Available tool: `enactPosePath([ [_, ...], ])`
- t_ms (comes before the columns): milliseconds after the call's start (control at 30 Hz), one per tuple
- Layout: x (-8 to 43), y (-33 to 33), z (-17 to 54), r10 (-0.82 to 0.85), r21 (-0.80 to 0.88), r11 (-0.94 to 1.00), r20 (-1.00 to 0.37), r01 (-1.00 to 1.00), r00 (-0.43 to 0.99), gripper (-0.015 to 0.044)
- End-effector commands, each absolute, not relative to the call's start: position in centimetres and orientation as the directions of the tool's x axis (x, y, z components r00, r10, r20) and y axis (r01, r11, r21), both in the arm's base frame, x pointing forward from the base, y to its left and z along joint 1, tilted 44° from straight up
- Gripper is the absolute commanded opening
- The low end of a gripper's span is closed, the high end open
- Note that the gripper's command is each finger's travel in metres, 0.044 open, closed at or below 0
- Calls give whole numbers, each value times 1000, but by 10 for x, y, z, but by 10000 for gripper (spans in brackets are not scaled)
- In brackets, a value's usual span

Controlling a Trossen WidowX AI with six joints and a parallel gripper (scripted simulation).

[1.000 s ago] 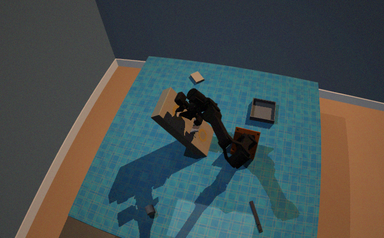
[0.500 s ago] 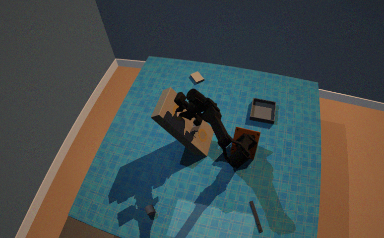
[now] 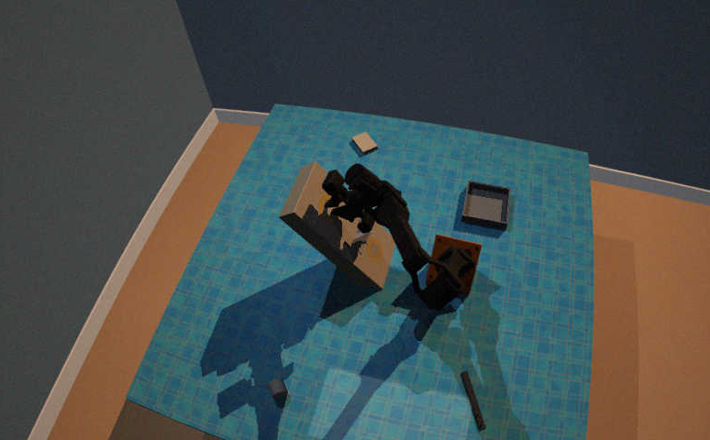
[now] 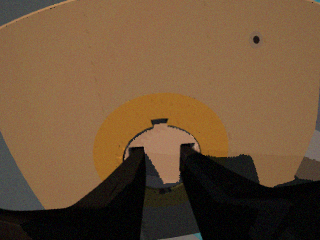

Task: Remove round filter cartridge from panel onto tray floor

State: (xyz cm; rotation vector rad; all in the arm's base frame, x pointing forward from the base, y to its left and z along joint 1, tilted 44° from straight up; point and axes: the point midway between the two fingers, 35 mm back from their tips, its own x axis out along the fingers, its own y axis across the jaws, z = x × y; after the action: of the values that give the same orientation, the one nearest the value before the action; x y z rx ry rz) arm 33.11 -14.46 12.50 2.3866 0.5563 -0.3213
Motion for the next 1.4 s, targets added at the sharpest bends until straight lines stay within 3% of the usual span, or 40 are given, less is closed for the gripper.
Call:
enactPosePath([
  [0,332,-145,125,303,551,-692,-365,467,880,59],
  [100,332,-145,125,303,551,-692,-365,467,880,0],
  [300,334,-143,124,303,620,-623,-369,476,878,0],
  [833,337,-142,123,303,890,-152,-373,431,877,0],
  [1367,337,-142,123,303,895,369,-373,252,877,0],
])
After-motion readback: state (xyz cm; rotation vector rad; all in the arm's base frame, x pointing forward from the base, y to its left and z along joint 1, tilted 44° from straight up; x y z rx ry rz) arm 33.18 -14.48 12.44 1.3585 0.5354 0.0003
